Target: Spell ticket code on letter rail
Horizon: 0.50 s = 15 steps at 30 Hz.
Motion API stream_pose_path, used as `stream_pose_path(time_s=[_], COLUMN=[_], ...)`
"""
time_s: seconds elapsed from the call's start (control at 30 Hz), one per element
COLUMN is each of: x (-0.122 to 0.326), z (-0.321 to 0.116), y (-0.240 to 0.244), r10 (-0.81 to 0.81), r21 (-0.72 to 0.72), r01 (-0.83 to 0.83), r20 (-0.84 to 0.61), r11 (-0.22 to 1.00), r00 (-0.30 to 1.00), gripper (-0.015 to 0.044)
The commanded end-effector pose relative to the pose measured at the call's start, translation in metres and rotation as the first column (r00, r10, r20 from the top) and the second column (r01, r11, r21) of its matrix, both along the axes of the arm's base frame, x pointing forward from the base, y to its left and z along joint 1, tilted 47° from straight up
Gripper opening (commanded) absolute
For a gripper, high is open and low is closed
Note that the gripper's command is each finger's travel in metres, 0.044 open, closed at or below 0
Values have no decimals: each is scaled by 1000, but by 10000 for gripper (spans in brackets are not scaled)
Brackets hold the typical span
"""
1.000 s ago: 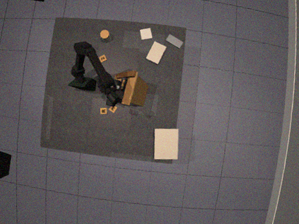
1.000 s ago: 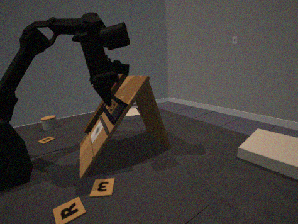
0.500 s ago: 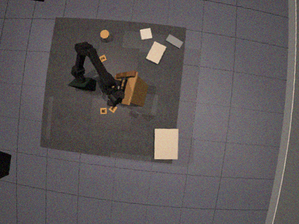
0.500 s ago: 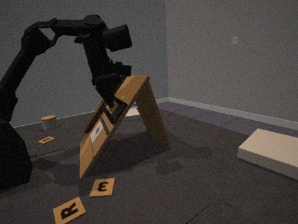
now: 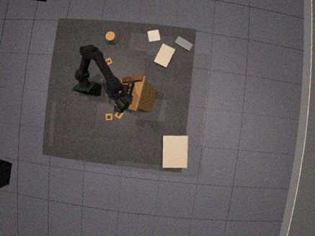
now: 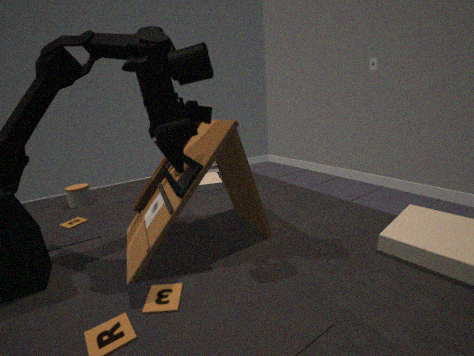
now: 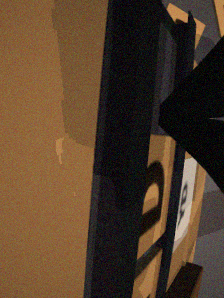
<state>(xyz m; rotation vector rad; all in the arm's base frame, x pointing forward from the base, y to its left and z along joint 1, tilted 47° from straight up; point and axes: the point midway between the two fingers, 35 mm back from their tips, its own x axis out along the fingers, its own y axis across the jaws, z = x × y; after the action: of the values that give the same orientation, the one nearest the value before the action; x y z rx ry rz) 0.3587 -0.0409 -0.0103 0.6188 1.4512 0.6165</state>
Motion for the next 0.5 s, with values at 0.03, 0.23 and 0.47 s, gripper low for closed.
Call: stream_pose_path(time_s=[0.03, 0.23, 0.47], x=[3, 4, 2], z=[-1, -2, 0], y=[2, 3, 3], r10=[-4, -4, -4], r21=[4, 4, 4], r01=[4, 4, 4], r20=[2, 2, 2], r11=[1000, 1000, 1000], r00=[1000, 1000, 1000], gripper=[0, 0, 0])
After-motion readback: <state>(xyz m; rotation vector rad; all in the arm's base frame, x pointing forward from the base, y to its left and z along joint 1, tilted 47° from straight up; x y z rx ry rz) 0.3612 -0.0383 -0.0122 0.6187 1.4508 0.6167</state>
